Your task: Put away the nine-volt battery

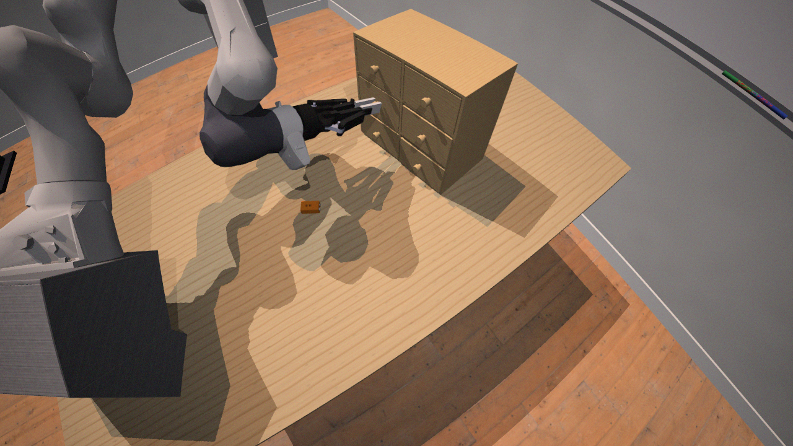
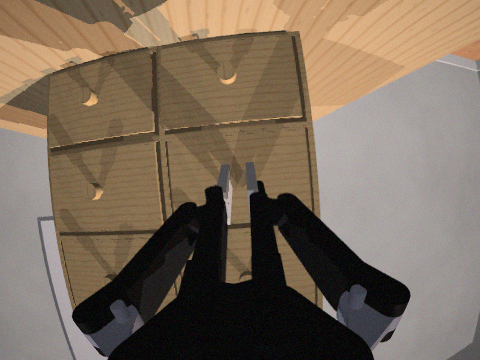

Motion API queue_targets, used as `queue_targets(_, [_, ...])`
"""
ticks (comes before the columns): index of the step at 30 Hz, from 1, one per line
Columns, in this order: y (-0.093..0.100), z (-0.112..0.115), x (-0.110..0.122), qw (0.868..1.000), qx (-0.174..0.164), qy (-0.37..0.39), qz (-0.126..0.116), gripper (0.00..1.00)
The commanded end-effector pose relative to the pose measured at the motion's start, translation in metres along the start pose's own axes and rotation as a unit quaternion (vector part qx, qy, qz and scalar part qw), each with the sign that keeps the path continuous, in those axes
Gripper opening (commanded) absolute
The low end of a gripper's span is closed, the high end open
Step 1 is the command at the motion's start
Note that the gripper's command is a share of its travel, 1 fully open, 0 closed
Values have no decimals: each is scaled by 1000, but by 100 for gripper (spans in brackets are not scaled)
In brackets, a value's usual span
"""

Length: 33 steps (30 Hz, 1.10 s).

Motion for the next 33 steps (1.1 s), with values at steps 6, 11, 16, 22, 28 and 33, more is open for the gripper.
queue_targets(6, [-1, 1, 0, 1000, -1, -2, -1, 8])
queue_targets(11, [0, 0, 0, 1000, -1, -2, -1, 8])
queue_targets(16, [1, 0, 0, 1000, -1, -2, -1, 8])
queue_targets(22, [4, -1, 0, 1000, -1, -2, -1, 8])
queue_targets(28, [9, -3, 1, 1000, -1, -2, -1, 8])
queue_targets(33, [12, -4, 1, 1000, -1, -2, -1, 8])
Point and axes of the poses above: the point where the finger pads meet when closed, its own y axis back along the fingers, its own x axis across the jaws, z = x × y, the point moved 3 cm from there along y, back along the fingers, and after that the axes turned 15 degrees about y, right-handed, at the moved point
